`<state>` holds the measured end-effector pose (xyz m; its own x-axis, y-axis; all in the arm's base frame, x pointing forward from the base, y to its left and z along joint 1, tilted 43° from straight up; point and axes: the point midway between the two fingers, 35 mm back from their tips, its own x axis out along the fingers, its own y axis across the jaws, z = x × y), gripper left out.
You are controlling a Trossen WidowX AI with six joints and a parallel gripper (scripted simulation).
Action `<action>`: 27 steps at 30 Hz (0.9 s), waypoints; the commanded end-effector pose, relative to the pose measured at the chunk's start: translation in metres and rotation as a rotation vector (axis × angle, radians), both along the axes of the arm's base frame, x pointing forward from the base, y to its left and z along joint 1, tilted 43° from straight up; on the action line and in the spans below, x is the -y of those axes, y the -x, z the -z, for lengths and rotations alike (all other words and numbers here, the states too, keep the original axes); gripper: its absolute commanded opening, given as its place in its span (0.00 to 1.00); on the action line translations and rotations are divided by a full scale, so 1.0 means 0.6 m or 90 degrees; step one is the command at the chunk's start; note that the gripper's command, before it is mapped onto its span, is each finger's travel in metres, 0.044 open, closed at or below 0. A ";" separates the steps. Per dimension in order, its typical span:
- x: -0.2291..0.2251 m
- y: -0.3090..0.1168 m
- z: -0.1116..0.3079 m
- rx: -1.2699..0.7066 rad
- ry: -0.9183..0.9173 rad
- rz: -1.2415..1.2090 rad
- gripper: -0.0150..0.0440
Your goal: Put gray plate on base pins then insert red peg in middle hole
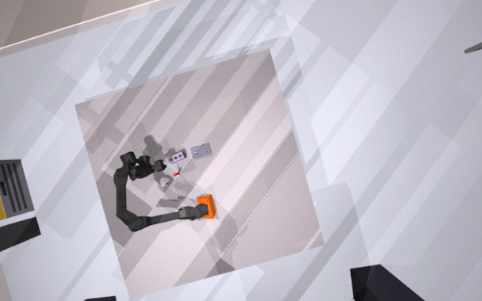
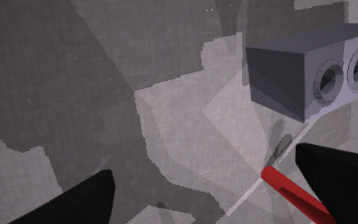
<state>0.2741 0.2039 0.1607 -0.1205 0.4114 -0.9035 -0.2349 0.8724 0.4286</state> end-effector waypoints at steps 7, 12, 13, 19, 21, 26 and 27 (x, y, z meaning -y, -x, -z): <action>0.164 -0.083 0.053 -0.413 -0.047 0.665 1.00; 0.202 -0.094 0.061 -0.512 -0.064 0.800 1.00; 0.202 -0.094 0.061 -0.512 -0.064 0.800 1.00; 0.202 -0.094 0.061 -0.512 -0.064 0.800 1.00; 0.202 -0.094 0.061 -0.512 -0.064 0.800 1.00; 0.191 -0.093 0.072 -0.512 -0.064 0.800 1.00; 0.179 -0.091 0.085 -0.512 -0.064 0.799 1.00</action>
<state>0.3312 0.0852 0.1206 -0.0824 0.6717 -0.7362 0.9458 0.2856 0.1547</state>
